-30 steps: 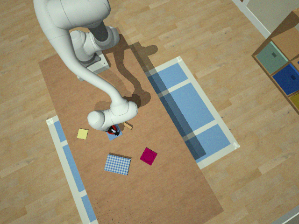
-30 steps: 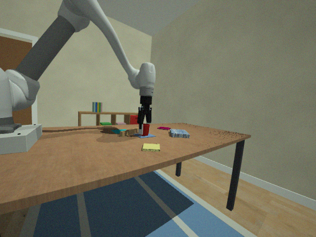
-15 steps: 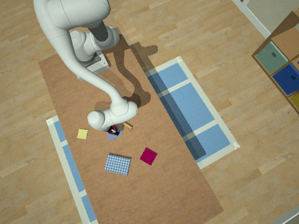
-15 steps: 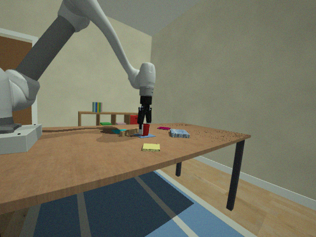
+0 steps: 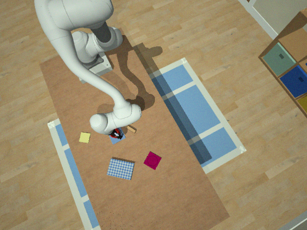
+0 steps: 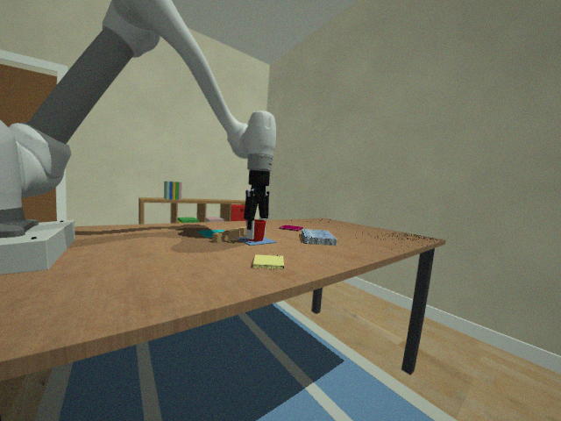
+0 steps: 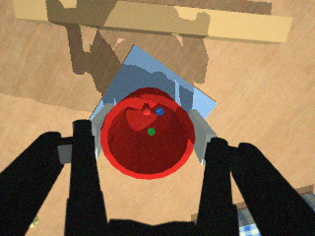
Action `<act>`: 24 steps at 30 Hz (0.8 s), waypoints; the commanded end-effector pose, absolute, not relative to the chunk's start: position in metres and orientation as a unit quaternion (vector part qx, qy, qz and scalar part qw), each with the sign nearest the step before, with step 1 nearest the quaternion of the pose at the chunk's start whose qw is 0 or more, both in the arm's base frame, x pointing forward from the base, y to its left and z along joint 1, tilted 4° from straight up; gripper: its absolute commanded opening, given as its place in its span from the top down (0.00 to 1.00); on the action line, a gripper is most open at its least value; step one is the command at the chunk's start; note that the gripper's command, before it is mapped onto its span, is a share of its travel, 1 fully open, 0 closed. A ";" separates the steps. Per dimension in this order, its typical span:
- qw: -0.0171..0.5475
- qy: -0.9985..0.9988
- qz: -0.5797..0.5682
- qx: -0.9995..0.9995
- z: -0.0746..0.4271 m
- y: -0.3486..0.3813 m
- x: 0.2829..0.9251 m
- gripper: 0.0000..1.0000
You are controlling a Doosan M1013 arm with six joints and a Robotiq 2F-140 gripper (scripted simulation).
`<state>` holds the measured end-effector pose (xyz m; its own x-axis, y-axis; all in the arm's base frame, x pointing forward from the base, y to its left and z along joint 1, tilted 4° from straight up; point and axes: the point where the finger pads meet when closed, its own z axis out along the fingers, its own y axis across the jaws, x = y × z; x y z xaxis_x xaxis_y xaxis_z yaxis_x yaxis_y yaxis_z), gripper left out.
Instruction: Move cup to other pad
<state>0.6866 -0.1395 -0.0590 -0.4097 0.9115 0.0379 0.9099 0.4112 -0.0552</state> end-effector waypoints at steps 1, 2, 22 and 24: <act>0.031 -0.840 0.014 -0.541 -0.062 -0.141 0.685 0.46; 0.031 -0.840 0.014 -0.541 -0.062 -0.141 0.685 0.46; 0.031 -0.840 0.014 -0.541 -0.062 -0.141 0.685 0.48; 0.031 -0.840 0.014 -0.541 -0.062 -0.141 0.685 0.48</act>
